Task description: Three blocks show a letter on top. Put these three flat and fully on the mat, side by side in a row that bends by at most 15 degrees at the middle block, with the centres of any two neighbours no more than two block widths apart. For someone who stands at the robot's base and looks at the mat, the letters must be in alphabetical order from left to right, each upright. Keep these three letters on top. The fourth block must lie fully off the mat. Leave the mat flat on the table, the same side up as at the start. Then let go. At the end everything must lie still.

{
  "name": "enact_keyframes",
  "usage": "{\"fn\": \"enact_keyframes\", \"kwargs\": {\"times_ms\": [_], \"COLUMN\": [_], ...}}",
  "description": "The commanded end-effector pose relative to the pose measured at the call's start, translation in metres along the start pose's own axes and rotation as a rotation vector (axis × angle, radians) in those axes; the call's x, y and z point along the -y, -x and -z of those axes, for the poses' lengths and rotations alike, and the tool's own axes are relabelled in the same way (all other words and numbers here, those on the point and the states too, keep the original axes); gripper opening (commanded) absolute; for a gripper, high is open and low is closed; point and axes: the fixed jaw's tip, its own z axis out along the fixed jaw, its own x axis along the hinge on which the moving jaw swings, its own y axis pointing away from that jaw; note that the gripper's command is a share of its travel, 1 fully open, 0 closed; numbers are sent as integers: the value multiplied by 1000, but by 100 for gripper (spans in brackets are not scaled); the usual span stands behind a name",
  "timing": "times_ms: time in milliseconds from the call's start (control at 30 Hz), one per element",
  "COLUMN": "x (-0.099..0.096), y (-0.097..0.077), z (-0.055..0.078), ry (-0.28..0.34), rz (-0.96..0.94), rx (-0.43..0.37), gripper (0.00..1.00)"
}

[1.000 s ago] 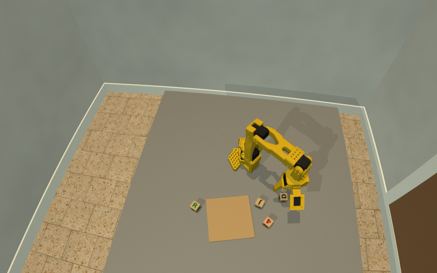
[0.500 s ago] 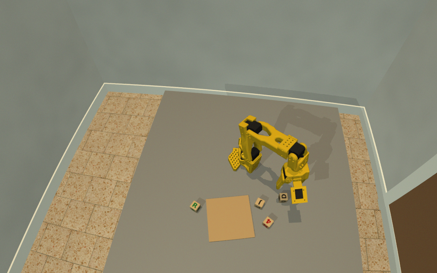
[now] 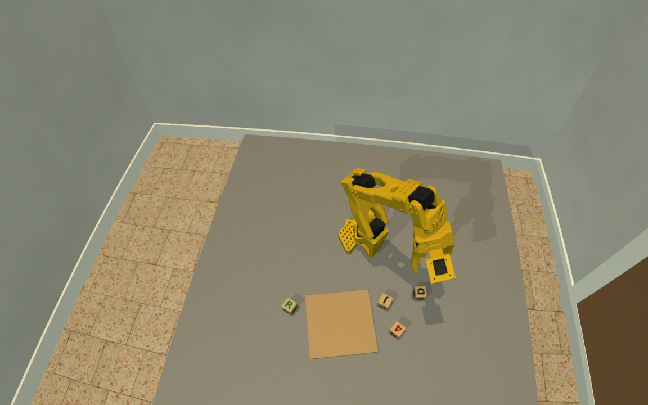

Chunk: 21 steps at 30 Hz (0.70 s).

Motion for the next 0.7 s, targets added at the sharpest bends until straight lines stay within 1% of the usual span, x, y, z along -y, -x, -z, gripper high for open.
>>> {"fn": "enact_keyframes", "kwargs": {"times_ms": [0,267,667], "x": [-4,-6,-13], "y": [3,4,5], "z": [10,8,-2], "ry": [48,49,57], "rz": [0,-1,-7], "rx": [43,42,34], "gripper": [32,32,32]}}
